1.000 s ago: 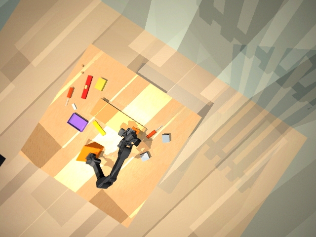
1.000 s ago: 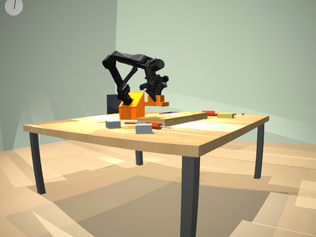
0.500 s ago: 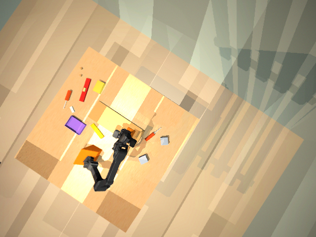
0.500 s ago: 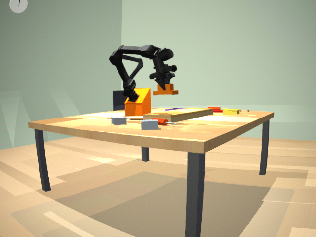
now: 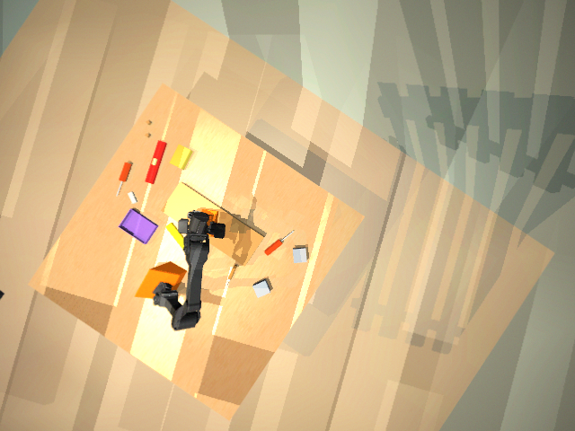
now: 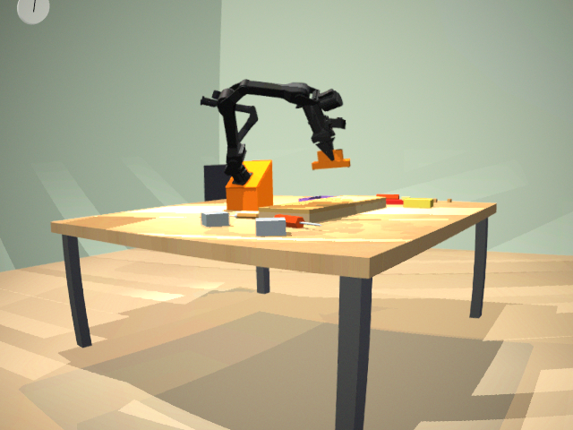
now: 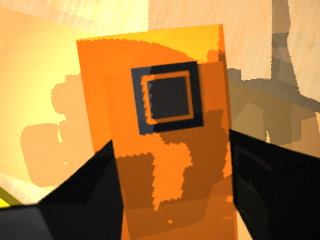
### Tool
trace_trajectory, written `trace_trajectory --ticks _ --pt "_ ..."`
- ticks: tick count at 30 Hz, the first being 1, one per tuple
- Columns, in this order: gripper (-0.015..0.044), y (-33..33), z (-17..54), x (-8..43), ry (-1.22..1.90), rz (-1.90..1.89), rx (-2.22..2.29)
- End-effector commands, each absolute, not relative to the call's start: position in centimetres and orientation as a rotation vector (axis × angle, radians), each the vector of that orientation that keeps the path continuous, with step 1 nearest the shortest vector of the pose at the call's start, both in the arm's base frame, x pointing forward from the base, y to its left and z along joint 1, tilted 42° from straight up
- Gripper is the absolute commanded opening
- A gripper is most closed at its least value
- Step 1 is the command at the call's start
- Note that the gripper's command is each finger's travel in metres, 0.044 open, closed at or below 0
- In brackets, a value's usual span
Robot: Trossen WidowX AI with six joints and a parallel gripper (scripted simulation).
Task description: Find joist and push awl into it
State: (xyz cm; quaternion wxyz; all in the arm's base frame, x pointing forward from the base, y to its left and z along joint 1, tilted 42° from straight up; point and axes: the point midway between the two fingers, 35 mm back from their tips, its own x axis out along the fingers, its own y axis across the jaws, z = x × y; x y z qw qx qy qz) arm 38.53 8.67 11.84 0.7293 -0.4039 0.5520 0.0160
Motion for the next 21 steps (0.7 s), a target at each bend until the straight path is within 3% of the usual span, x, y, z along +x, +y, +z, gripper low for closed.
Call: trace_trajectory --ticks 1,21 --pt "0.0 12.0 9.3 37.8 1.232 0.138 -0.943" --pt "0.0 24.7 -2.9 29.4 1.314 0.565 -1.225"
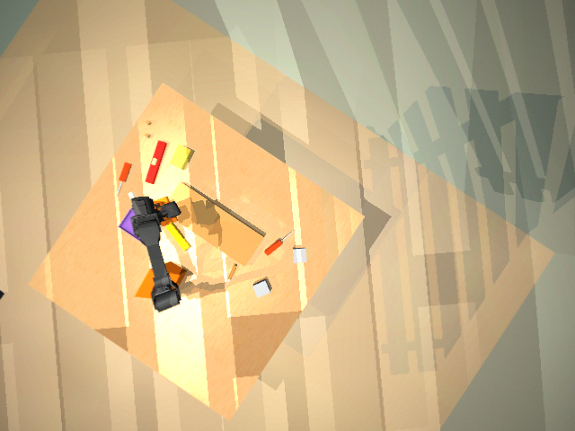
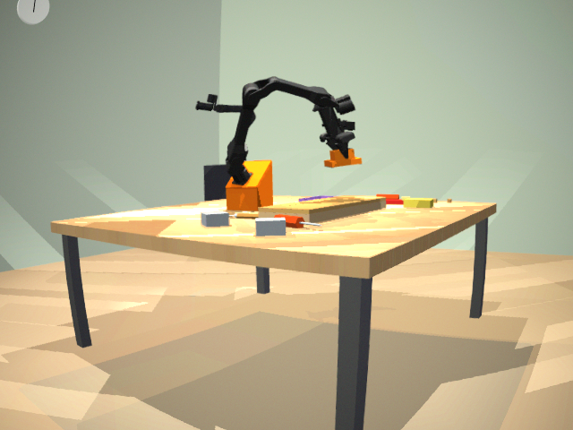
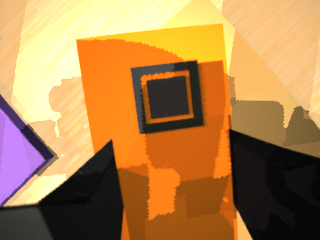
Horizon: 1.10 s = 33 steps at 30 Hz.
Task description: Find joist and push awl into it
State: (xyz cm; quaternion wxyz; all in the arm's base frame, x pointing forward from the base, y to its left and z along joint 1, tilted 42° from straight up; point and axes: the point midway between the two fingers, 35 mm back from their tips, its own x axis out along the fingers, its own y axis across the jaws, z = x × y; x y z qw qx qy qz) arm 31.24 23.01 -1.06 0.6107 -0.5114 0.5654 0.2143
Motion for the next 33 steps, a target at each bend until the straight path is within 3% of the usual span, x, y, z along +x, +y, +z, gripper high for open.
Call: trace_trajectory --ticks 1,24,33 --pt "0.0 25.2 -3.5 28.8 1.317 0.584 -1.24" --pt "0.0 29.4 -16.1 12.8 1.391 0.972 -1.615" --pt "0.0 28.8 -17.2 12.5 1.393 0.981 -1.627"
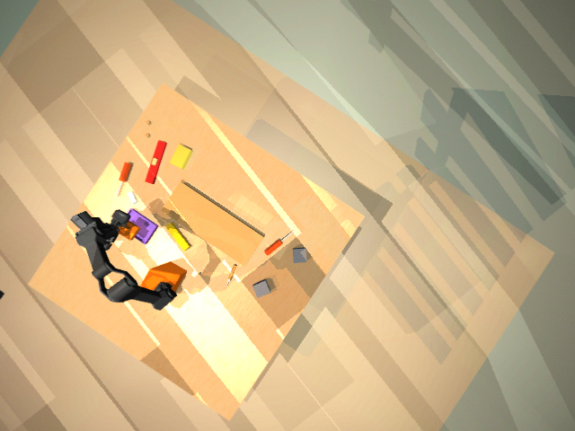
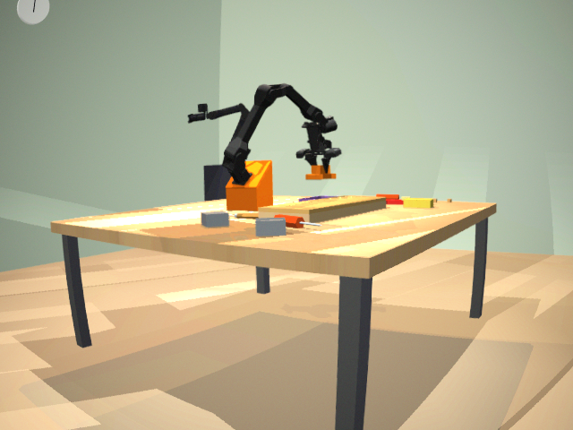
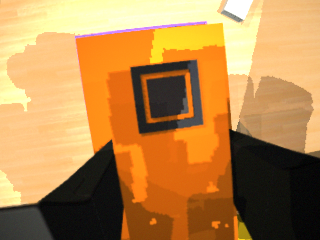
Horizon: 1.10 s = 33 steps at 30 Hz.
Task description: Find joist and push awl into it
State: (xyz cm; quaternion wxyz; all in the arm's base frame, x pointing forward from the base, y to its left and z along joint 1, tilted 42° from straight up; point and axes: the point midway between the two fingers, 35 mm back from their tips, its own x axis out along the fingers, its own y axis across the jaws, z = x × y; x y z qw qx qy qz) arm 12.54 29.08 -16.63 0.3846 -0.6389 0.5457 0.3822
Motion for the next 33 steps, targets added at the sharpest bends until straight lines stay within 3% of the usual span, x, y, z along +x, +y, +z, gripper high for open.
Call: trace_trajectory --ticks 1,33 --pt "0.0 28.6 -17.4 12.6 1.393 0.981 -1.627" --pt "0.0 23.7 -23.1 13.7 1.393 0.977 -1.63"
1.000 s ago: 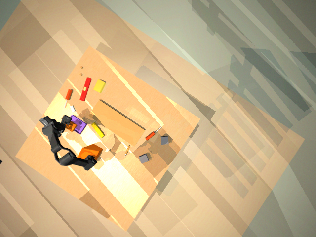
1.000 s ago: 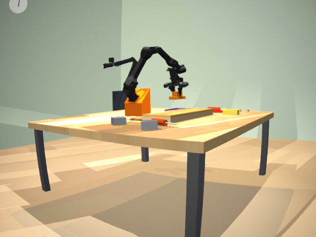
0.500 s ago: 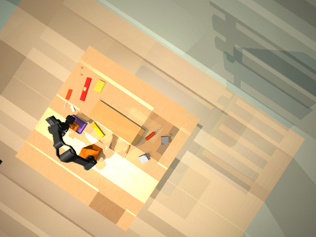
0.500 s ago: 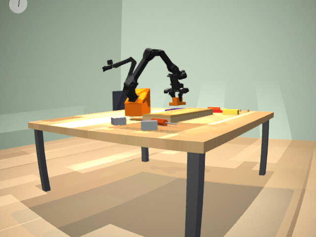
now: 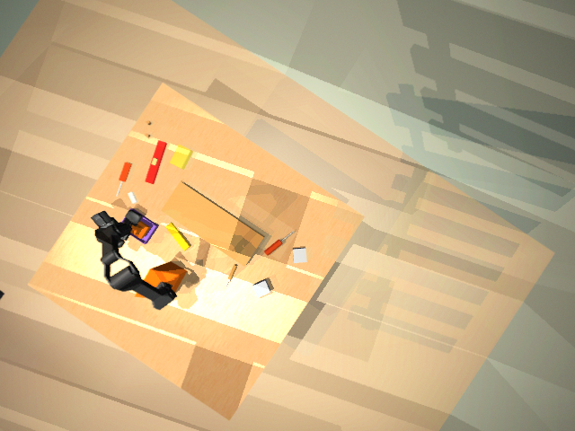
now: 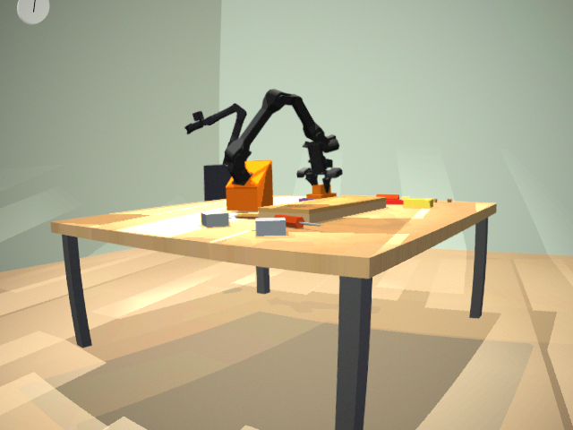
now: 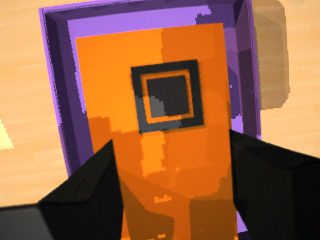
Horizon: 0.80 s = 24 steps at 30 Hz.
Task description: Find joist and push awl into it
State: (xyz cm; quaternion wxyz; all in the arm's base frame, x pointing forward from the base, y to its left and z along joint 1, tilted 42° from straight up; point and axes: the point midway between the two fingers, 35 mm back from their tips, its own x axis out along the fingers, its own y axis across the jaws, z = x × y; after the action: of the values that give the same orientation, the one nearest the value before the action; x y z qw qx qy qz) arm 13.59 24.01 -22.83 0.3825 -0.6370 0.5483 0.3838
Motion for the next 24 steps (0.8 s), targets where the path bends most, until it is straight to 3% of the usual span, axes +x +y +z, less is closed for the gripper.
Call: trace_trajectory --ticks 1,10,24 --pt "0.0 23.62 -23.26 13.75 1.393 0.977 -1.63" --pt "0.0 23.01 -23.93 13.86 1.393 0.977 -1.63" --pt "0.0367 23.74 -23.23 13.72 1.399 0.978 -1.625"
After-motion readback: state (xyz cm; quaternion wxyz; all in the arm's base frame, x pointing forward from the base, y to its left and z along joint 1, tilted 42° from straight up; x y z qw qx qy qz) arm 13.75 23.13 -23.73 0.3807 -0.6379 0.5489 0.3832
